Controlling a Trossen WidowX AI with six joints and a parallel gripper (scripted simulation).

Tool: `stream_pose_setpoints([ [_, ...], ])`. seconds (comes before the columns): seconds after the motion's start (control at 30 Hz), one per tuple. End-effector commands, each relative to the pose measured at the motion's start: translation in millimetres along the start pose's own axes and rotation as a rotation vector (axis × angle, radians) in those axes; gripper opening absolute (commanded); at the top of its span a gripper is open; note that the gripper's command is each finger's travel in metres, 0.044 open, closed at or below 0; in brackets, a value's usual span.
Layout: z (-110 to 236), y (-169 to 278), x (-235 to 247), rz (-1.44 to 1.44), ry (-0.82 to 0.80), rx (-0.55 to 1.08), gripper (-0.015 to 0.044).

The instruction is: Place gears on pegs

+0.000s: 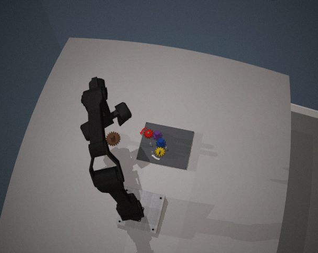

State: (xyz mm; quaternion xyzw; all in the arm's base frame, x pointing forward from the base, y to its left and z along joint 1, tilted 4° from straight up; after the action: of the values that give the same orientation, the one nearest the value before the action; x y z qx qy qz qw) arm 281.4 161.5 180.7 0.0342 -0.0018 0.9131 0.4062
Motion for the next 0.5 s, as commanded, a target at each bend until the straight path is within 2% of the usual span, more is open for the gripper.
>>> stream_pose_setpoints([
  [0.0, 12.4, -4.6, 58.4, 0.001, -0.006, -0.010, 0.0440],
  [0.13, 18.0, -0.5, 112.2, 0.011, -0.006, 0.001, 0.0440],
  [0.47, 18.3, 0.0, 114.8, 0.012, -0.006, 0.002, 0.0440],
])
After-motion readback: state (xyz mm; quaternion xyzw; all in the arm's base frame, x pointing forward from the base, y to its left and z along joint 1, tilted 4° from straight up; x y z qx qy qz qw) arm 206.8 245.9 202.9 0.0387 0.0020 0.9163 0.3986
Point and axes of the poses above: the point midway between the two fingers, 35 mm back from their tips, its own z axis back along the fingers, its own x axis across the jaws, y = z × x, the point moved 4 cm from there along z, back along the fingers, and after that the axes turned 4 degrees about -z, right-handed, at the moved point
